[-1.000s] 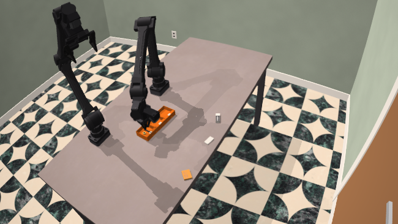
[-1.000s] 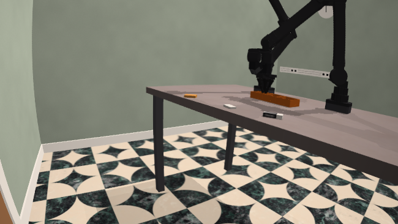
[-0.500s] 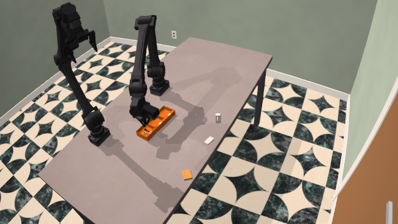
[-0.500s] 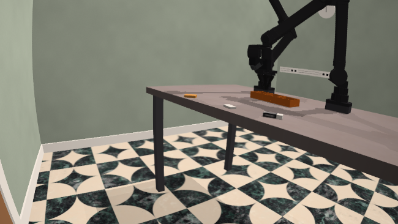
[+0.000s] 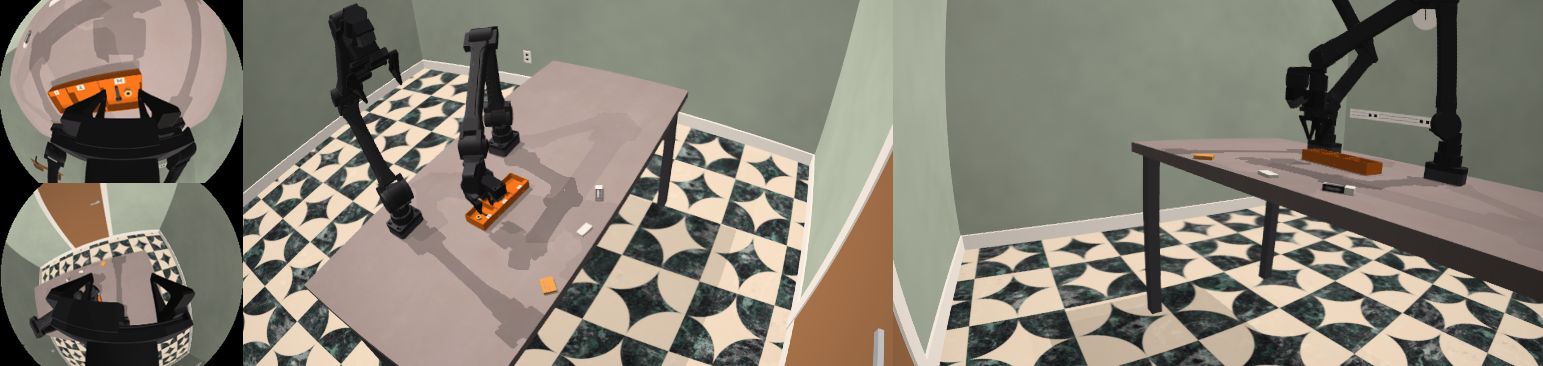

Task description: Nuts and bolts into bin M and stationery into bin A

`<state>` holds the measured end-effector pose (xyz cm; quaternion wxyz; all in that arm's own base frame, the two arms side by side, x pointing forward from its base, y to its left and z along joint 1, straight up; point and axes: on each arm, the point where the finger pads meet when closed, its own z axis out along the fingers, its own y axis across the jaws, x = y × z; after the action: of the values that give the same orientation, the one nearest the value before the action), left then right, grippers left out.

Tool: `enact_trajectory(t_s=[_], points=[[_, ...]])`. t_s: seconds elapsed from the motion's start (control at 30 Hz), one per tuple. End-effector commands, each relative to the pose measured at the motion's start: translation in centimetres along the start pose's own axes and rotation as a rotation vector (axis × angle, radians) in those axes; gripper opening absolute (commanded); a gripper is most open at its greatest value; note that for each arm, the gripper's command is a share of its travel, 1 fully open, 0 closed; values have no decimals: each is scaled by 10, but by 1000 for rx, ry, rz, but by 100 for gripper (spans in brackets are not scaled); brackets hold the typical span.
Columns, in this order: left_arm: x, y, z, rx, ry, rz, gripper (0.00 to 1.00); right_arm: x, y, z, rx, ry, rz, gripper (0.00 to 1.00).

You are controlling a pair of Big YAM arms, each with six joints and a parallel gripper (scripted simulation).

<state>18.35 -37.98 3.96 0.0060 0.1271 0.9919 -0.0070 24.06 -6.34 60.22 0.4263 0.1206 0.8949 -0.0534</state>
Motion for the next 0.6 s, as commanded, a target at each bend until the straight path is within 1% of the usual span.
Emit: enact_trajectory(t_s=[0.0, 0.17, 0.23, 0.27, 0.57], points=[[-42, -14, -6, 8, -5, 157, 53, 3, -2, -5, 2, 1, -7, 100], [-84, -21, -7, 14, -16, 259, 53, 3, -2, -5, 2, 1, -7, 100], [-84, -21, -7, 14, -16, 259, 53, 3, -2, -5, 2, 1, -7, 100], [-90, -25, -7, 16, -20, 311, 53, 3, -2, -5, 2, 1, -7, 100], [-166, -35, -9, 6, -11, 543, 53, 3, -2, -5, 2, 1, -7, 100]])
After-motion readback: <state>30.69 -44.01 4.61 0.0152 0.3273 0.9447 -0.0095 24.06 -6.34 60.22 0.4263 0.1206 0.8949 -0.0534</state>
